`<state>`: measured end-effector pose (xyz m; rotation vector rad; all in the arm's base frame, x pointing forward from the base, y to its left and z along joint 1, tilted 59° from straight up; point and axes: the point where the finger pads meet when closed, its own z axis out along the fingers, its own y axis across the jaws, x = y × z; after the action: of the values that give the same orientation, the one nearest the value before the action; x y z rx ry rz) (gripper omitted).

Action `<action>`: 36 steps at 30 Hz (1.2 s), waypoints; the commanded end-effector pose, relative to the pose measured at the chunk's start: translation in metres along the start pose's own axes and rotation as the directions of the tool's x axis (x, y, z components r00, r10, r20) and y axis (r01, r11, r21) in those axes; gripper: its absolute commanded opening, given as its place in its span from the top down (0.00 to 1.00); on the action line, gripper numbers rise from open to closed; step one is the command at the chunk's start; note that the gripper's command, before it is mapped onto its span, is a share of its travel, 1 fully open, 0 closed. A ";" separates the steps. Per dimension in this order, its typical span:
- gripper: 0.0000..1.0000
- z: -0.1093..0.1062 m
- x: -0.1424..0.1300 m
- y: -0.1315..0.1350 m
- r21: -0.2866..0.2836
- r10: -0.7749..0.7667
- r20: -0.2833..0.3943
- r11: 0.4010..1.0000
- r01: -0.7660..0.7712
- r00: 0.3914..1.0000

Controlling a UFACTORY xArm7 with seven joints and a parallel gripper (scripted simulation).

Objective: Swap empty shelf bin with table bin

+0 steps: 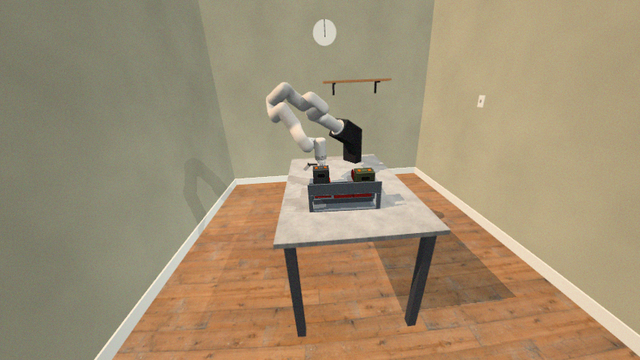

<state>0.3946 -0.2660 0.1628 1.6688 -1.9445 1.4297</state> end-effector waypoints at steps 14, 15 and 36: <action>1.00 -0.001 0.000 -0.001 0.002 -0.001 0.001 1.000 0.001 1.000; 1.00 -0.001 0.000 -0.002 0.002 -0.001 0.001 1.000 0.001 1.000; 1.00 -0.001 0.000 -0.018 0.002 -0.001 0.001 1.000 0.001 1.000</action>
<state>0.4085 -0.2638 0.1718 1.6687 -1.9446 1.4289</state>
